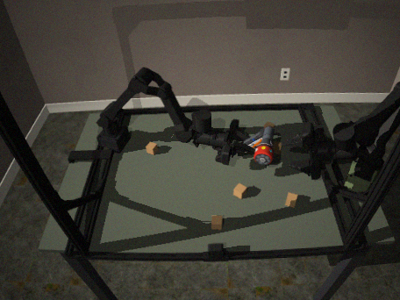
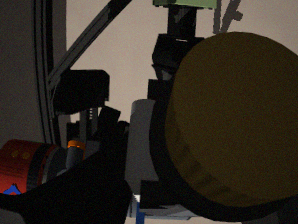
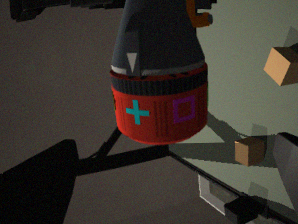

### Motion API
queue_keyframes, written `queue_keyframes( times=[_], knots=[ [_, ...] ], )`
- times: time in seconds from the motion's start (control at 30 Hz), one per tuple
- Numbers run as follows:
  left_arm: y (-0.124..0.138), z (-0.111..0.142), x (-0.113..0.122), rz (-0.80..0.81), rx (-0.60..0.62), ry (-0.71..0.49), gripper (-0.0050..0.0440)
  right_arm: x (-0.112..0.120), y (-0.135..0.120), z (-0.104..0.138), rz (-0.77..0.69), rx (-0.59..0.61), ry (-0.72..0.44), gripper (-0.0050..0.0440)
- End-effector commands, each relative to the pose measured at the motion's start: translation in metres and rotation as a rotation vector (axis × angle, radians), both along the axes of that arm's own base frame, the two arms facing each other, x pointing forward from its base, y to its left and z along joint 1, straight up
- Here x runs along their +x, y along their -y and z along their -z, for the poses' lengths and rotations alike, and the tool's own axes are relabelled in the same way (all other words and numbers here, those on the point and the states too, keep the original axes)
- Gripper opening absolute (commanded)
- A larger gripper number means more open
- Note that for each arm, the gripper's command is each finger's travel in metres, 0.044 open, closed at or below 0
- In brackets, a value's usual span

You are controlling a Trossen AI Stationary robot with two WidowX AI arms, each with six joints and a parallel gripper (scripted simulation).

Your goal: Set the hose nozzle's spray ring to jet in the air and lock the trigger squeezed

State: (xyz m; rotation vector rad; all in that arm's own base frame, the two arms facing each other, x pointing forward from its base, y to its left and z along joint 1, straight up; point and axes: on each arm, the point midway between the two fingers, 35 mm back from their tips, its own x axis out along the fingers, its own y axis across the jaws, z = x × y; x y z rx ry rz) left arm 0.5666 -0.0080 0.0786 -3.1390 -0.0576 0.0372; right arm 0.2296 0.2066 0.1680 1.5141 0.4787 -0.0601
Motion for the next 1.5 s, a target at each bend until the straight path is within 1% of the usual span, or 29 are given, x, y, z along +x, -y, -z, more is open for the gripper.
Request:
queue_keyframes(
  times=[0.0,0.1,0.17,0.27,0.33,0.47,0.5,0.6,0.63,0.67,0.73,0.77,0.8,0.97,1.07,1.1,1.47],
  knots=[
    [0.0,-0.008,0.002,-0.002,-0.001,0.024,0.0,-0.002,0.002,0.006,-0.002,0.007,0.049,0.04],
    [0.0,-0.008,0.002,-0.002,-0.001,0.024,0.0,-0.003,0.002,0.01,-0.004,0.018,0.094,0.04],
    [0.0,-0.008,0.002,-0.002,-0.001,0.024,0.0,-0.003,0.002,0.01,-0.004,0.018,0.094,0.04],
    [0.0,-0.008,0.002,-0.002,-0.001,0.024,0.0,-0.003,0.0,0.014,-0.009,0.03,0.145,0.04],
    [0.0,-0.008,0.002,-0.002,-0.001,0.024,0.0,-0.005,0.003,0.027,-0.014,-0.005,0.164,0.04],
    [0.0,-0.008,0.002,-0.002,-0.001,0.024,0.0,-0.003,0.002,0.026,-0.013,0.012,0.179,0.04],
    [0.0,-0.008,0.002,-0.002,-0.001,0.024,0.0,-0.003,0.002,0.025,-0.014,0.01,0.164,0.0376],
    [0.0,-0.008,0.002,-0.002,-0.001,0.024,0.0,-0.002,0.0,0.026,-0.018,0.026,0.203,0.0304],
    [0.0,-0.008,0.002,-0.002,-0.001,0.024,0.0,-0.002,-0.001,0.028,-0.02,0.029,0.221,0.028],
    [0.0,-0.008,0.002,-0.002,-0.001,0.024,0.0,-0.003,0.0,0.035,-0.024,0.003,0.225,0.0256],
    [0.0,-0.008,0.002,-0.002,-0.001,0.024,0.0,-0.003,0.0,0.035,-0.024,0.003,0.225,0.0256],
    [0.0,-0.008,0.002,-0.002,-0.001,0.024,0.0,-0.002,-0.001,0.028,-0.02,0.048,0.259,0.0232],
    [0.0,-0.008,0.002,-0.002,-0.001,0.024,0.0,-0.003,0.0,0.036,-0.026,0.018,0.262,0.0208],
    [0.0,-0.008,0.002,-0.002,-0.001,0.024,0.0,-0.005,0.003,0.028,-0.019,0.077,0.331,0.0088],
    [0.0,-0.008,0.002,-0.002,-0.001,0.024,0.0,-0.005,0.003,0.028,-0.018,0.079,0.336,0.0016],
    [0.0,-0.008,0.002,-0.002,-0.001,0.024,0.0,-0.005,0.003,0.028,-0.018,0.079,0.336,0.0],
    [0.0,-0.008,0.002,-0.002,-0.001,0.024,0.0,-0.005,0.003,0.028,-0.018,0.079,0.336,0.0]
  ],
)
